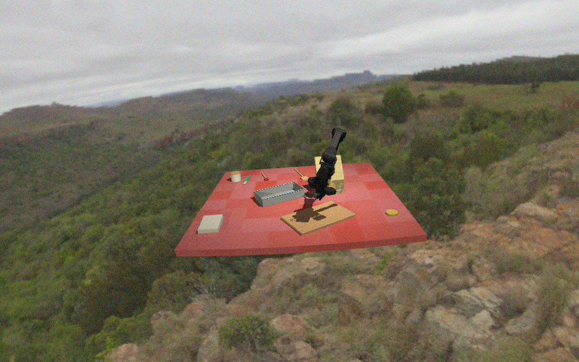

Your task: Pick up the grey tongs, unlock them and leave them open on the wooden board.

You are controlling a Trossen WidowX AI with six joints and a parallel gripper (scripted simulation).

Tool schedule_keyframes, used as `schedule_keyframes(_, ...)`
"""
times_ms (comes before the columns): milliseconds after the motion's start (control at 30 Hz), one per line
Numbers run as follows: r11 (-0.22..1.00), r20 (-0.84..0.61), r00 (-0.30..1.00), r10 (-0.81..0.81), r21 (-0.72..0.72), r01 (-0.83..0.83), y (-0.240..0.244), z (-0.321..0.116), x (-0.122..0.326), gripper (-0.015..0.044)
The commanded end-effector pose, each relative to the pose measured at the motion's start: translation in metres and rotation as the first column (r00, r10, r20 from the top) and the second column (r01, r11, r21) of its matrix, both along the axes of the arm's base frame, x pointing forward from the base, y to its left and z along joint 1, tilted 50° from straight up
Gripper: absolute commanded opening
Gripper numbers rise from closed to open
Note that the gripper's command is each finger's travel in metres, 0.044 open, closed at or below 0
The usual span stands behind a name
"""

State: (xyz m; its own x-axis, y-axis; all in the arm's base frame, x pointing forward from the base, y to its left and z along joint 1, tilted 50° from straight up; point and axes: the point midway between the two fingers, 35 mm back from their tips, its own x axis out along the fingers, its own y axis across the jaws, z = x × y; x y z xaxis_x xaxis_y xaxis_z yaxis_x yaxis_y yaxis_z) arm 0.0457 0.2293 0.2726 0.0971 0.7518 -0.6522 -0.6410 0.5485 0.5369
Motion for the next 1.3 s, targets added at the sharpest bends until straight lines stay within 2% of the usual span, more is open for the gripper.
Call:
schedule_keyframes(0,1.000,-0.031,0.999,0.024,0.000,-0.024,0.002,0.004,0.002,-0.0150)
schedule_keyframes(600,0.993,-0.218,0.969,0.117,0.030,-0.113,0.010,0.011,0.013,-0.0150)
schedule_keyframes(1267,0.993,-0.220,0.968,0.118,0.029,-0.115,0.024,0.000,0.013,-0.0150)
